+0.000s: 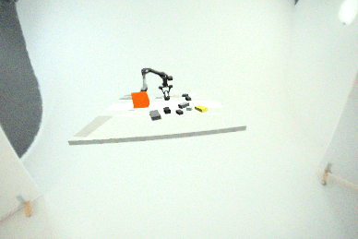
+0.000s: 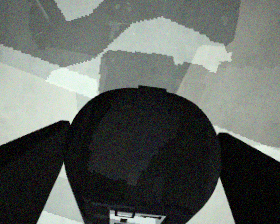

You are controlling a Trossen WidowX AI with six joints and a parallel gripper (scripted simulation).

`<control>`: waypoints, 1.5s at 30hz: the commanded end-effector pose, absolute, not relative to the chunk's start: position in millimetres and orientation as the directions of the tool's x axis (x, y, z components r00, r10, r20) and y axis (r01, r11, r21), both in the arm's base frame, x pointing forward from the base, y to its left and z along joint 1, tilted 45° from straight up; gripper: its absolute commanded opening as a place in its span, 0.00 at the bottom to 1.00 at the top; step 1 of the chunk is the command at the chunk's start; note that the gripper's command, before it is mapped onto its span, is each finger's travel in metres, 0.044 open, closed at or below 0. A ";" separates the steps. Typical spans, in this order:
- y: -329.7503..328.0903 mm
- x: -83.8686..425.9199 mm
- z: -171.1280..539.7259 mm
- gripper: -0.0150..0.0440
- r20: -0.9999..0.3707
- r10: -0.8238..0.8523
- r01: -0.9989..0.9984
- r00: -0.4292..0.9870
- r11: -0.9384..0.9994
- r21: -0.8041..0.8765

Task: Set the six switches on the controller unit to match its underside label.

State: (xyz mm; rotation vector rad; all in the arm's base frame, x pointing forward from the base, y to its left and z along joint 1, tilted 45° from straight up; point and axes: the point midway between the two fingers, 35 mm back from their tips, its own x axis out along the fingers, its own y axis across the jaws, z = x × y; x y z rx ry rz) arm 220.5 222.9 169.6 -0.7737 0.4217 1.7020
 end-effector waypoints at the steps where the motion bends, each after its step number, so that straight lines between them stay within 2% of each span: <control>1: 222.8 219.2 163.7 0.83 -0.702 0.702 -0.958 -0.120 -0.266 -0.103; 45: 254.7 211.5 151.7 0.83 -0.700 0.704 -0.958 -0.120 -0.266 -0.103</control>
